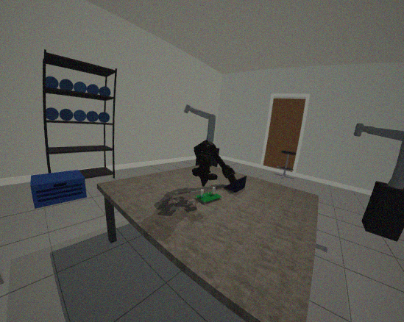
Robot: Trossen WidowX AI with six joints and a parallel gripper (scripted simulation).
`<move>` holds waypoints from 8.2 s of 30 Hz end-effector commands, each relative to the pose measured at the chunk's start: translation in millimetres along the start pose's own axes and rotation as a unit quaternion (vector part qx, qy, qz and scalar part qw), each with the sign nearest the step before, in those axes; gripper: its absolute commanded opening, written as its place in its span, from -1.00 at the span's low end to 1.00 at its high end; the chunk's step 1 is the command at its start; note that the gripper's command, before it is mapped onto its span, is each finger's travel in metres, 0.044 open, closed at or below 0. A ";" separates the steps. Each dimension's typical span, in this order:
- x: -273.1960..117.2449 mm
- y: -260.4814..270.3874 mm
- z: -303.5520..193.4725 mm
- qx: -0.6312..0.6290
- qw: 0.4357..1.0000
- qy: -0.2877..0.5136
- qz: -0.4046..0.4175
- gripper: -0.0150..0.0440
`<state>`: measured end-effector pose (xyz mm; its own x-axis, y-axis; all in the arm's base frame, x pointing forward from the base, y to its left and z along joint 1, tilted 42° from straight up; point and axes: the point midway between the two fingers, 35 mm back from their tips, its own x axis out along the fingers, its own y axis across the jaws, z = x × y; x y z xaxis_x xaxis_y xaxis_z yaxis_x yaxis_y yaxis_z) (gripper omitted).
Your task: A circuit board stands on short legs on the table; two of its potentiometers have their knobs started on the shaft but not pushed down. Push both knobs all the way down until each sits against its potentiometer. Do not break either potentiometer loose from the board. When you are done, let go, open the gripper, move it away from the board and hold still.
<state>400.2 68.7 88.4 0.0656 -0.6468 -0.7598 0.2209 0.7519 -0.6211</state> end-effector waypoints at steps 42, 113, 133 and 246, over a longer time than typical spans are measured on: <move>23.8 0.1 5.3 -0.007 1.000 0.003 -0.007 -0.49; 34.7 -0.1 5.3 -0.007 1.000 0.003 -0.007 -0.49; 36.8 -0.2 5.3 -0.007 1.000 0.003 -0.007 -0.49; -12.0 -11.2 -145.6 -0.011 1.000 0.007 -0.002 1.00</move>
<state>290.8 89.0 77.5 0.0610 -0.6488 -0.7586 0.1893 0.7537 -0.6294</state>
